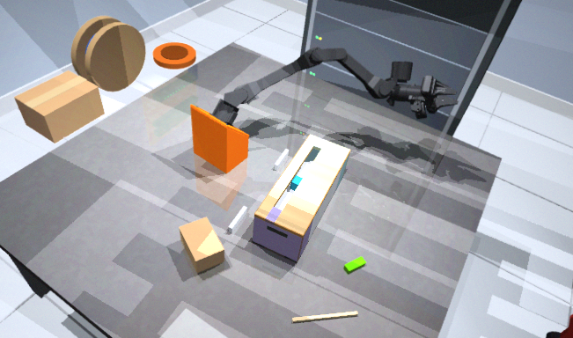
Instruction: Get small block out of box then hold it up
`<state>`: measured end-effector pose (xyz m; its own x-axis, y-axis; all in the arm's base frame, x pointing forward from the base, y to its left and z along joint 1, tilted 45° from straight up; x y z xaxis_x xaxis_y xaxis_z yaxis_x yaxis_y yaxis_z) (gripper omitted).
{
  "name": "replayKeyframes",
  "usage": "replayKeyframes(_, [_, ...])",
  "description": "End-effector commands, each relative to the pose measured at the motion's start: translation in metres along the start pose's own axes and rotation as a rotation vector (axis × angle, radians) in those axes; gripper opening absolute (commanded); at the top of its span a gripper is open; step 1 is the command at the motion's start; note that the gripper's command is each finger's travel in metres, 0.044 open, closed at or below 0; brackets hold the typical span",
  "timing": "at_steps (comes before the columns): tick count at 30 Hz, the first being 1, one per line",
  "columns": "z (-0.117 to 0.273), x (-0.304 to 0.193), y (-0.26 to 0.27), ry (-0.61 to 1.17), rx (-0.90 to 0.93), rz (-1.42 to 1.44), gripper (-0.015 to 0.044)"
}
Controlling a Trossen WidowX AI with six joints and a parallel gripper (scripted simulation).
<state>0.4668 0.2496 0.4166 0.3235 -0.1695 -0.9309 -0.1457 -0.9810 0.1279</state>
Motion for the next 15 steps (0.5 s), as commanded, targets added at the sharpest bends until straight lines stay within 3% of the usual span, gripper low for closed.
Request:
replayKeyframes(1, [-0.001, 0.001, 0.0, -0.003, -0.002, 0.007, 0.04])
replayKeyframes(5, [-0.012, 0.029, 0.009, -0.067, -0.041, 0.182, 0.04])
replayKeyframes(15, [-0.037, 0.153, 0.069, -0.368, -0.311, 0.829, 0.04])
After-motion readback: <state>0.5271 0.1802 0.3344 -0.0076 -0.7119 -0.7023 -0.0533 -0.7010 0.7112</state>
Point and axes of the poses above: the point midway between the two fingers, 35 mm back from their tips, its own z axis back along the fingers, its own y axis across the jaws, x = y × z, the point moved 7 cm from there along z, back along the fingers, and after that the axes turned 6 degrees about z, right-handed, at the moved point
